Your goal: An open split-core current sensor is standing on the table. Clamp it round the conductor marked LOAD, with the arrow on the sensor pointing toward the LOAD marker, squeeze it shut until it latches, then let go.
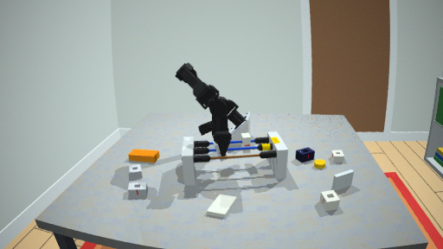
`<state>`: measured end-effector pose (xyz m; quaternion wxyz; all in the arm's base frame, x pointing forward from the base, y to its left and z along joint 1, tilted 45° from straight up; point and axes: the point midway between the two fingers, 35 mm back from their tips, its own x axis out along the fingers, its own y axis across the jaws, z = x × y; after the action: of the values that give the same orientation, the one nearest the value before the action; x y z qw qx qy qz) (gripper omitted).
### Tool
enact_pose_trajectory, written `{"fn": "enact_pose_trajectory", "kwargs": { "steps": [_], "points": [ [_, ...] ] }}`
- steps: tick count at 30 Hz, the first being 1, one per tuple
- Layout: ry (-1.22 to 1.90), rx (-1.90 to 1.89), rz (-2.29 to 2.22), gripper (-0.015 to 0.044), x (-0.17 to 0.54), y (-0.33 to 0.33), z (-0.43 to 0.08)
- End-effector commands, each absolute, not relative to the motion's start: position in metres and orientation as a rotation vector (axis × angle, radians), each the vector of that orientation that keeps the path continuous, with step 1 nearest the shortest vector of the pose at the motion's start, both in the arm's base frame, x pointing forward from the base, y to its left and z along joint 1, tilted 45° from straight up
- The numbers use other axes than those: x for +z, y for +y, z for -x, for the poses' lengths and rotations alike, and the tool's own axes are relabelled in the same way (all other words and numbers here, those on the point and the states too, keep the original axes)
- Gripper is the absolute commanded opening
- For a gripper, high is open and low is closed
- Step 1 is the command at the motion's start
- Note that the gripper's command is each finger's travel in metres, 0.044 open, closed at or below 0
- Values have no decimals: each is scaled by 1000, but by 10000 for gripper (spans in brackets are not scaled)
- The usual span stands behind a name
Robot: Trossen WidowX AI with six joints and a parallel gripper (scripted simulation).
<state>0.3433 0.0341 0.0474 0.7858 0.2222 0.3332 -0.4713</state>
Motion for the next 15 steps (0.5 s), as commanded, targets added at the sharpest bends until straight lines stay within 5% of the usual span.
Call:
{"fn": "enact_pose_trajectory", "kwargs": {
  "steps": [1, 15],
  "points": [
    [716, -1006, -483, 0, 47, 34, -344],
    [668, -862, -524, 0, 46, 34, -348]
  ]
}}
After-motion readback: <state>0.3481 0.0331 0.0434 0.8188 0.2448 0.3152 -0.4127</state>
